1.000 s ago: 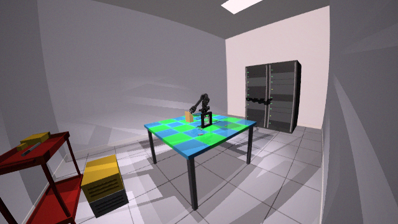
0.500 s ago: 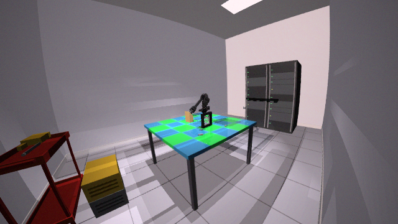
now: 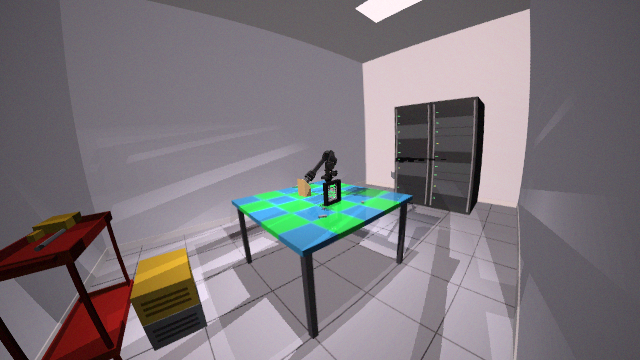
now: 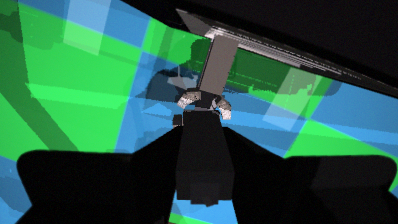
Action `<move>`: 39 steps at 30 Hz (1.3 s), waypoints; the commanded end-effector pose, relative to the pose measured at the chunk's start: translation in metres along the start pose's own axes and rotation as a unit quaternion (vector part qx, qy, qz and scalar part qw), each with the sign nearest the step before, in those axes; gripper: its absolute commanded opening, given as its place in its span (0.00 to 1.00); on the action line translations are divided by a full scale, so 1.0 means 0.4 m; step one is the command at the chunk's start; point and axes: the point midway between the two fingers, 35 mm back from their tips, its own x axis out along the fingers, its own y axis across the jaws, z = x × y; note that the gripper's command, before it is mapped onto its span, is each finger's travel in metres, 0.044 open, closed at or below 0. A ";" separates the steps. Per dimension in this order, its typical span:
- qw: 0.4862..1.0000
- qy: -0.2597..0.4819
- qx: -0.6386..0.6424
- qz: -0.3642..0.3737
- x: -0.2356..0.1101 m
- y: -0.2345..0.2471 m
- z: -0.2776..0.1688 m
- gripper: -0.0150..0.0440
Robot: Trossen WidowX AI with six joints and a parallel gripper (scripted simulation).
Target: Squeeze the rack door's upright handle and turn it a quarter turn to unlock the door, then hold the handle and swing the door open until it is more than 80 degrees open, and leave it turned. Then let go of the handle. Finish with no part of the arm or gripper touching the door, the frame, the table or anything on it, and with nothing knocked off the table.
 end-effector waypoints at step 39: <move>0.675 0.001 -0.738 -0.001 0.000 0.000 -0.001 0.28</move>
